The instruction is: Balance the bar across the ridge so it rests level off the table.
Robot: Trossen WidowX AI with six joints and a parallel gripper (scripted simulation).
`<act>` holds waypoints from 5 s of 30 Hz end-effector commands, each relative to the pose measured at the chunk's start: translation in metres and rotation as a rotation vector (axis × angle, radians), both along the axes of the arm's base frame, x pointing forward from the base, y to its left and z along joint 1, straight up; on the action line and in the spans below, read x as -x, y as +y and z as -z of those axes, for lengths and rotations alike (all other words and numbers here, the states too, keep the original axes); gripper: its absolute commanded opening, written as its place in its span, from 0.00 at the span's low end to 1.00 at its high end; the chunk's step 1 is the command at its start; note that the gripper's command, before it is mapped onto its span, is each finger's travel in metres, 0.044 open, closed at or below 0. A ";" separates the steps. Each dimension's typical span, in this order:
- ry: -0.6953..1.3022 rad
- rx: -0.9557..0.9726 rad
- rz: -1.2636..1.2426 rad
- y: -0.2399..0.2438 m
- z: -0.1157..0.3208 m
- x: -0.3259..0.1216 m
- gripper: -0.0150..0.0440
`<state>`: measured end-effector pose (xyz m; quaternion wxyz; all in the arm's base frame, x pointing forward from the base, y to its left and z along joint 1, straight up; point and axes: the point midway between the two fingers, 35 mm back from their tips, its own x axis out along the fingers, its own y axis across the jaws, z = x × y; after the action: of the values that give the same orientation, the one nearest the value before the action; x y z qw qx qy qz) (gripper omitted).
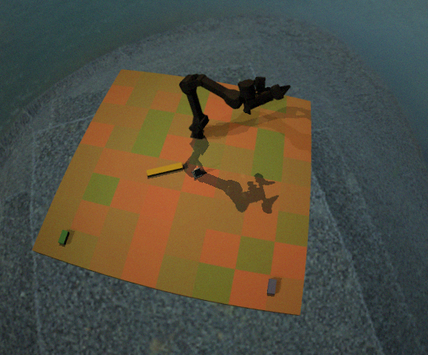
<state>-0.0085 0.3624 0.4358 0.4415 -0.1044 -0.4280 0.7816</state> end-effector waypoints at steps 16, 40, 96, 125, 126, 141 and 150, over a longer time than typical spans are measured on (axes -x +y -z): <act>0.264 0.252 0.375 0.013 0.036 -0.131 0.79; 0.676 0.510 0.865 -0.044 0.108 -0.282 0.79; 2.340 0.597 1.901 -0.392 0.287 -0.377 0.79; 3.069 0.328 2.163 -0.501 0.335 -0.293 0.79; 3.069 0.328 2.163 -0.501 0.341 -0.293 0.79; 3.069 0.328 2.163 -0.501 0.371 -0.293 0.79; 3.069 0.328 2.163 -0.501 0.386 -0.293 0.79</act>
<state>0.2860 -0.1389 0.0556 -0.6159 -0.3677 -0.5950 0.3626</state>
